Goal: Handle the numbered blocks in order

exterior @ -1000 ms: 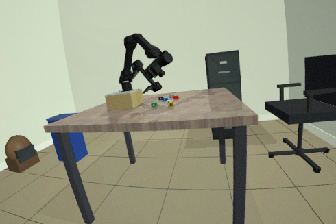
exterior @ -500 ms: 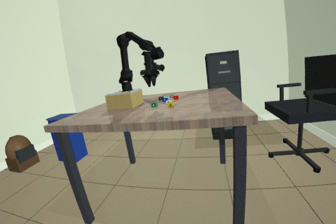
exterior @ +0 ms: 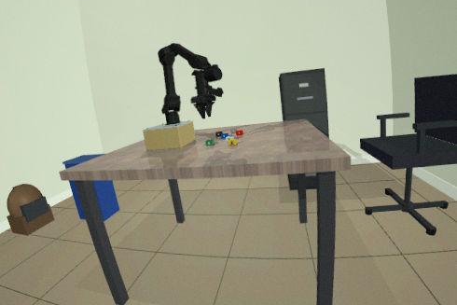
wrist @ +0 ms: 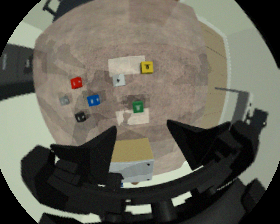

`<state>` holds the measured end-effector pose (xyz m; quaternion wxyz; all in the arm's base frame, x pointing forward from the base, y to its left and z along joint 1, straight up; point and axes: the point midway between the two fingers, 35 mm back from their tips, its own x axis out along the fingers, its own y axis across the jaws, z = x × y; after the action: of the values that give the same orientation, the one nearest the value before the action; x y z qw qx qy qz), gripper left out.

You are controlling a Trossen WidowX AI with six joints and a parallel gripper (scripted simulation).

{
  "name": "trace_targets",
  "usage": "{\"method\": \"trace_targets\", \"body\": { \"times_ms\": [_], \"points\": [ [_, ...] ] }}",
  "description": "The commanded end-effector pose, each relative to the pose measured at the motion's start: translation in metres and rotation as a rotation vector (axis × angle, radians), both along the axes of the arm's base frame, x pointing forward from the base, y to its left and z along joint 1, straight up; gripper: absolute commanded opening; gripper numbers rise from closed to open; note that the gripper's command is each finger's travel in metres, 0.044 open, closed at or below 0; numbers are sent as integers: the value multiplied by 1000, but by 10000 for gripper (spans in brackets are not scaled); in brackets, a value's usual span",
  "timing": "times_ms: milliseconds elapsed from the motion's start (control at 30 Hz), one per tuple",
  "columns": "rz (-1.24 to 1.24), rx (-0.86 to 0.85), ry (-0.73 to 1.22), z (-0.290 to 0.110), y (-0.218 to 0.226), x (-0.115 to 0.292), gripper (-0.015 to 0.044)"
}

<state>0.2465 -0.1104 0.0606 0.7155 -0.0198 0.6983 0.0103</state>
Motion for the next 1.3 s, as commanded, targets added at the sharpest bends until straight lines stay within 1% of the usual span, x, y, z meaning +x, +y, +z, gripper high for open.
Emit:
{"method": "trace_targets", "body": {
  "times_ms": [0,167,233,433,533,600,1267],
  "points": [
    [6,4,1,0,1,0,400],
    [6,4,1,0,1,0,400],
    [6,5,0,0,8,4,400],
    [6,13,-3,1,82,33,400],
    [6,17,-3,1,123,39,400],
    [6,19,-3,1,142,40,400],
    [6,19,-3,1,144,40,400]
  ]
}}
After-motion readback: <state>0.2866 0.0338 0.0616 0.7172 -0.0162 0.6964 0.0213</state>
